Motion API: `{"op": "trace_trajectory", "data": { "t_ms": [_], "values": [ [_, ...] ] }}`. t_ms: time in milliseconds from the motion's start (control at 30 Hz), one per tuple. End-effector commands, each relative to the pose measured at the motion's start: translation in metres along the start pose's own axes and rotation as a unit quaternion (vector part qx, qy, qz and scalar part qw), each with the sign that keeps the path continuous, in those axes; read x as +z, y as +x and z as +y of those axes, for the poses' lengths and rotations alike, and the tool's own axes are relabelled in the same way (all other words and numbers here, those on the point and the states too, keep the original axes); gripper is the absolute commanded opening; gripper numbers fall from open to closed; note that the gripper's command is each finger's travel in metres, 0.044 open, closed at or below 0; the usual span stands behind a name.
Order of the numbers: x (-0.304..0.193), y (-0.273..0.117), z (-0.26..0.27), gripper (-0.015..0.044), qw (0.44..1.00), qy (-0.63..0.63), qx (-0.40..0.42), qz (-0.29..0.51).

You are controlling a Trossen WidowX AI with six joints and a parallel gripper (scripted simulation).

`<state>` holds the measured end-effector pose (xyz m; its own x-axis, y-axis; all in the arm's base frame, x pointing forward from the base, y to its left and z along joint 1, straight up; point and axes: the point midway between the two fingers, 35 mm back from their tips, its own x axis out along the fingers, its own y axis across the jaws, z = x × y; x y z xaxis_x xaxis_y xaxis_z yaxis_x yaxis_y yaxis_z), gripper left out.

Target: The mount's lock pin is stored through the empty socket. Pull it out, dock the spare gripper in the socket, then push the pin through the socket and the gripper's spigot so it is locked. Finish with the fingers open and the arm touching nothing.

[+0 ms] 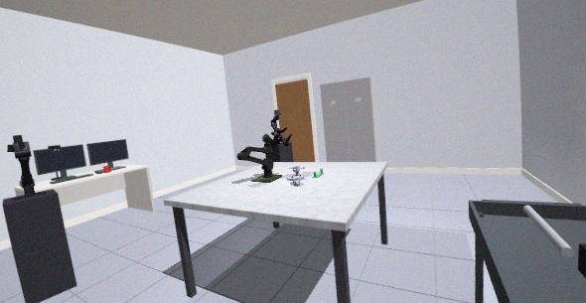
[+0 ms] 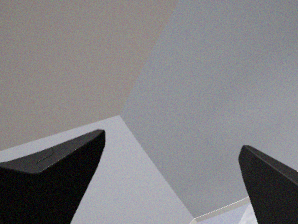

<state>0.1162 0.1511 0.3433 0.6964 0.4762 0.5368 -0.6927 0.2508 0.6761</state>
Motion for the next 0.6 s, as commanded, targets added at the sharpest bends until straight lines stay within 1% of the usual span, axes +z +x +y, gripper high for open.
{"op": "trace_trajectory", "data": {
  "t_ms": [0, 33, 100, 167, 233, 300, 400, 567],
  "values": [
    [-0.001, 0.002, 0.000, 0.0374, 1.000, -0.010, -0.002, 0.004],
    [-0.006, 0.007, 0.001, 0.0347, 0.999, -0.040, -0.006, 0.015],
    [-0.022, 0.025, 0.000, 0.0300, 0.987, -0.146, -0.023, 0.060],
    [-0.039, 0.044, -0.006, 0.0300, 0.960, -0.254, -0.041, 0.114],
    [-0.054, 0.060, -0.018, 0.0300, 0.918, -0.351, -0.057, 0.174],
    [-0.068, 0.073, -0.034, 0.0300, 0.865, -0.436, -0.070, 0.237],
    [-0.083, 0.085, -0.064, 0.0300, 0.770, -0.534, -0.083, 0.339],
    [-0.093, 0.087, -0.121, 0.0300, 0.590, -0.617, -0.079, 0.515]
  ]
}}
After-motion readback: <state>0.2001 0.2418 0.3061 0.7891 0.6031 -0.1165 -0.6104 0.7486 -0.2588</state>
